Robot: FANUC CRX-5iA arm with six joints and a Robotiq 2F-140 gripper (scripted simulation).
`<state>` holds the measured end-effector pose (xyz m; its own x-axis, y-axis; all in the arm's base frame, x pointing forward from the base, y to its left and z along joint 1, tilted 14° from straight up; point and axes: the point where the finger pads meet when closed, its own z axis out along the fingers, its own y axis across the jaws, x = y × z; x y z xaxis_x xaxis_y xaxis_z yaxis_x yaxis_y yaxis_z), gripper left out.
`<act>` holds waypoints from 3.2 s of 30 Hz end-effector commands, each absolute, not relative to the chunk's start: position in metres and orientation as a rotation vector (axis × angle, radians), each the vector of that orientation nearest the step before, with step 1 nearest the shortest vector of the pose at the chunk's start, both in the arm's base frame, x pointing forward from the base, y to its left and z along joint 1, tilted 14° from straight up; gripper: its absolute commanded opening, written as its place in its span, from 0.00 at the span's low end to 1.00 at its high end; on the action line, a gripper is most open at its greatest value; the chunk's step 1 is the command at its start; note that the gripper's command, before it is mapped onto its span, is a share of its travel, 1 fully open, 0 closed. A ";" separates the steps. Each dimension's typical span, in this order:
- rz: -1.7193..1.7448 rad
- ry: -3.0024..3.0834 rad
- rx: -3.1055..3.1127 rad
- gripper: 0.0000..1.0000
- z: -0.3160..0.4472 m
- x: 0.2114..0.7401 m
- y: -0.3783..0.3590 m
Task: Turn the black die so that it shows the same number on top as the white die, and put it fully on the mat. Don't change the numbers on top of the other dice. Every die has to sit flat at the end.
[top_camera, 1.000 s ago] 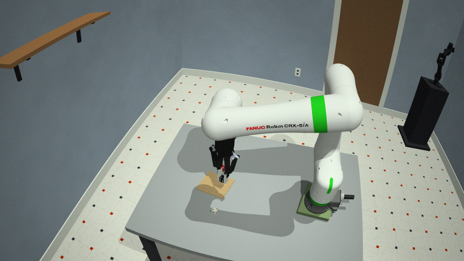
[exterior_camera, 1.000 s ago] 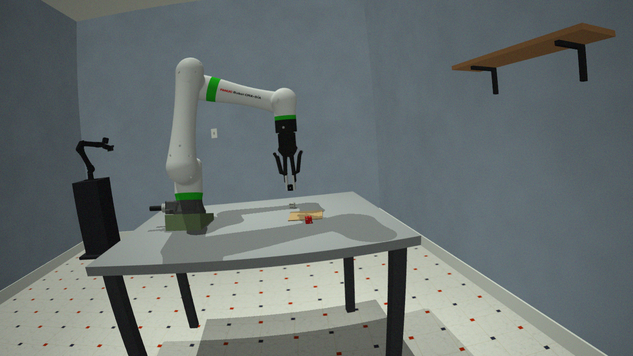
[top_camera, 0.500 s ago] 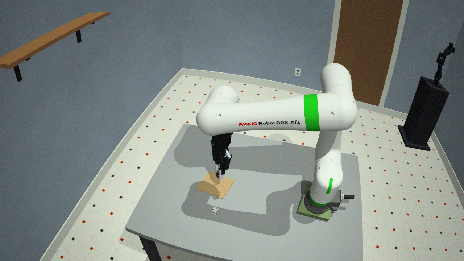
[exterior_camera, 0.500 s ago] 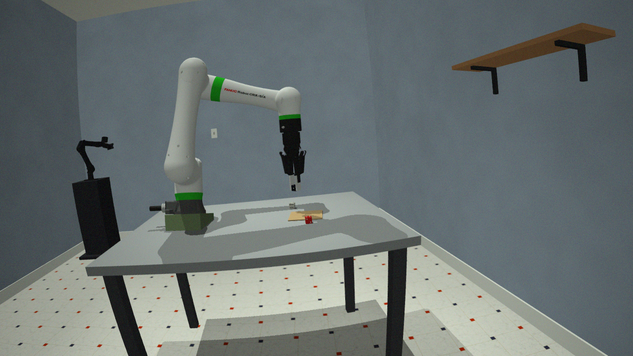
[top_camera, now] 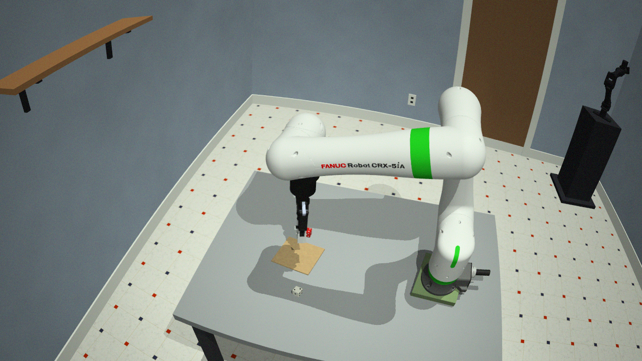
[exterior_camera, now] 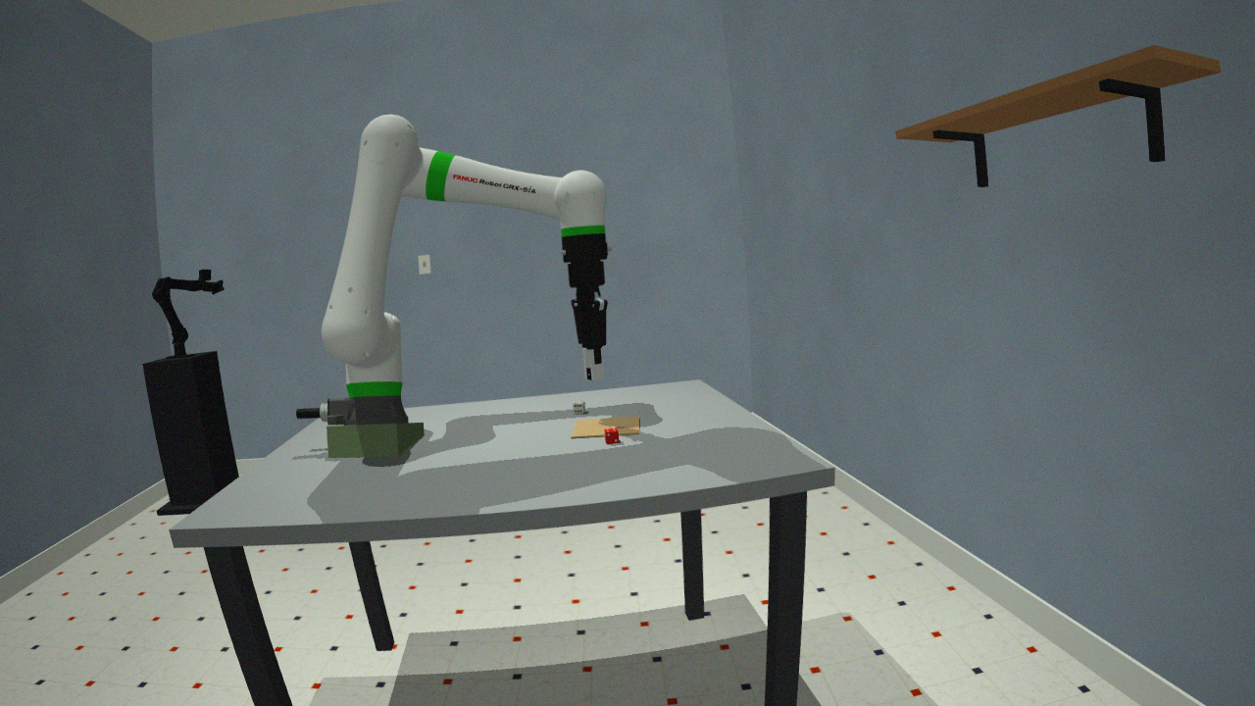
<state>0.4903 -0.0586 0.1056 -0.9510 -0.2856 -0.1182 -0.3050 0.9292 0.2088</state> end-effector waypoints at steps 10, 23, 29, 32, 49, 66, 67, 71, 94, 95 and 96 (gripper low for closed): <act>0.360 3.079 0.104 0.13 0.101 0.502 -0.077; 0.361 3.080 0.133 0.13 0.101 0.503 -0.078; 0.361 3.080 0.137 0.13 0.100 0.503 -0.078; 0.361 3.080 0.151 0.13 0.098 0.503 -0.078; 0.361 3.081 0.167 0.13 0.038 0.507 -0.063; 0.361 3.081 0.167 0.13 0.008 0.509 -0.056; 0.361 3.081 0.167 0.13 0.008 0.509 -0.056; 0.361 3.081 0.167 0.13 0.008 0.509 -0.056; 0.361 3.081 0.167 0.13 0.008 0.509 -0.056; 0.361 3.081 0.167 0.13 0.008 0.509 -0.056; 0.361 3.081 0.167 0.13 0.008 0.509 -0.056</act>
